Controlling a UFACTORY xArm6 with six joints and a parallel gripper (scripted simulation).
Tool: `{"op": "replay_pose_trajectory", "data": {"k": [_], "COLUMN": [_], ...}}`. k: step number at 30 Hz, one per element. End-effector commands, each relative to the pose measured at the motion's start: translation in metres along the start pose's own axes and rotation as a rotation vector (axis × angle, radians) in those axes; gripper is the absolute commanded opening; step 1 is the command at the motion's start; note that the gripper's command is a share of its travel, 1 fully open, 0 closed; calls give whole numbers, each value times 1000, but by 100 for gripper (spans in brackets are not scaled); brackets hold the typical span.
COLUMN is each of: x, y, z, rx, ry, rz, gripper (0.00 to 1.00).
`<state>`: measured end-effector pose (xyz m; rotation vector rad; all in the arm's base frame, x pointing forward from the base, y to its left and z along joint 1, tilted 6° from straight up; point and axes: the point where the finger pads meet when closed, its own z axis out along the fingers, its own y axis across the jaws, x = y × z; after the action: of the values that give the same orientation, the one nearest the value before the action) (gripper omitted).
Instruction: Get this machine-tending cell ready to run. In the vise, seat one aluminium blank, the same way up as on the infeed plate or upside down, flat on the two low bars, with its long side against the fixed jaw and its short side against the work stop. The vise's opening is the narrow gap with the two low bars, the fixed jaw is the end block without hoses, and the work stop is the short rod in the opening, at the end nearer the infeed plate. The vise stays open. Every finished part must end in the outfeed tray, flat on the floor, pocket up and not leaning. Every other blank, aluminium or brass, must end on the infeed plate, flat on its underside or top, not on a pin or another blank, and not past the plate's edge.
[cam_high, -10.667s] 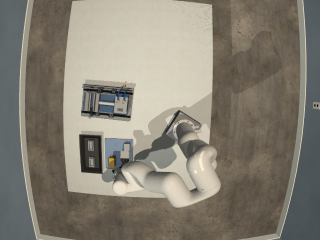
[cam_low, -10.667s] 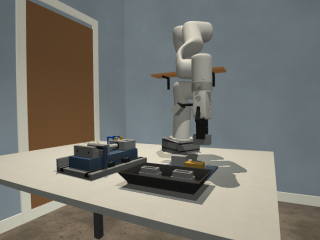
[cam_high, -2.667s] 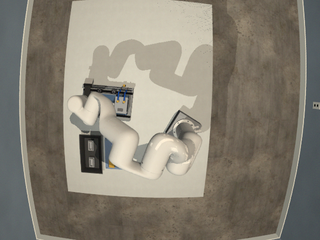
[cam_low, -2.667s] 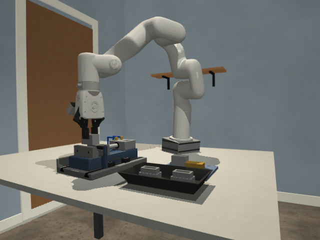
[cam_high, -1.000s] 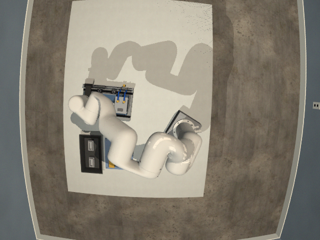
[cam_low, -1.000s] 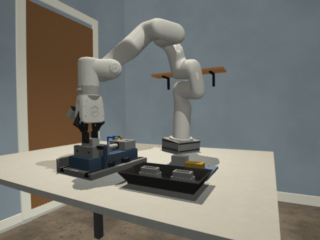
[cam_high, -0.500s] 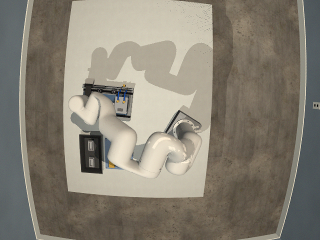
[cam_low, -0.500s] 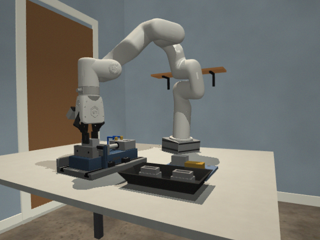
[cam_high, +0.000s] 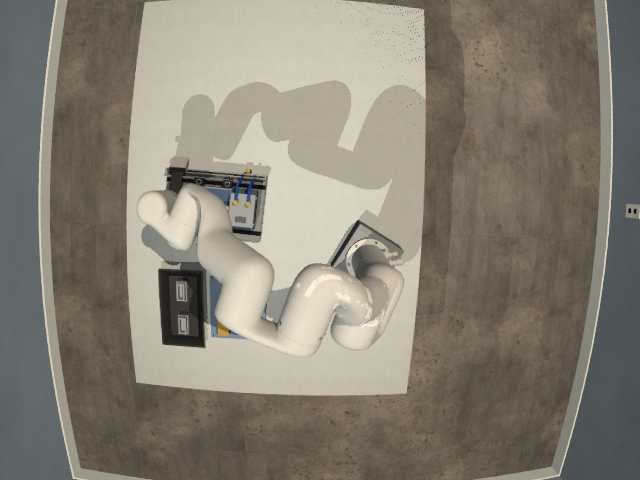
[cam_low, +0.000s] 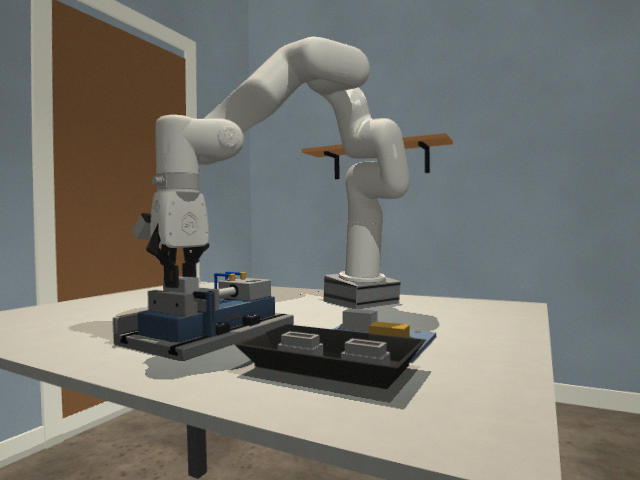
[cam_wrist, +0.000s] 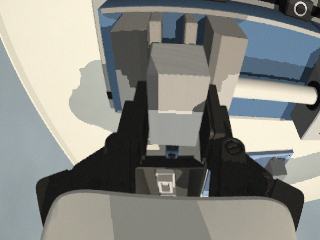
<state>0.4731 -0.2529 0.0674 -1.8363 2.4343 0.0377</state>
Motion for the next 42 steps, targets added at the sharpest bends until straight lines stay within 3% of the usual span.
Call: {"op": "replay_pose_trajectory", "data": {"k": [1, 42], "x": [0, -5], "y": [-2, -4], "z": [-2, -2], "rx": [5, 5], "ry": [1, 1], "rz": [0, 0], "gripper": [0, 0]}}
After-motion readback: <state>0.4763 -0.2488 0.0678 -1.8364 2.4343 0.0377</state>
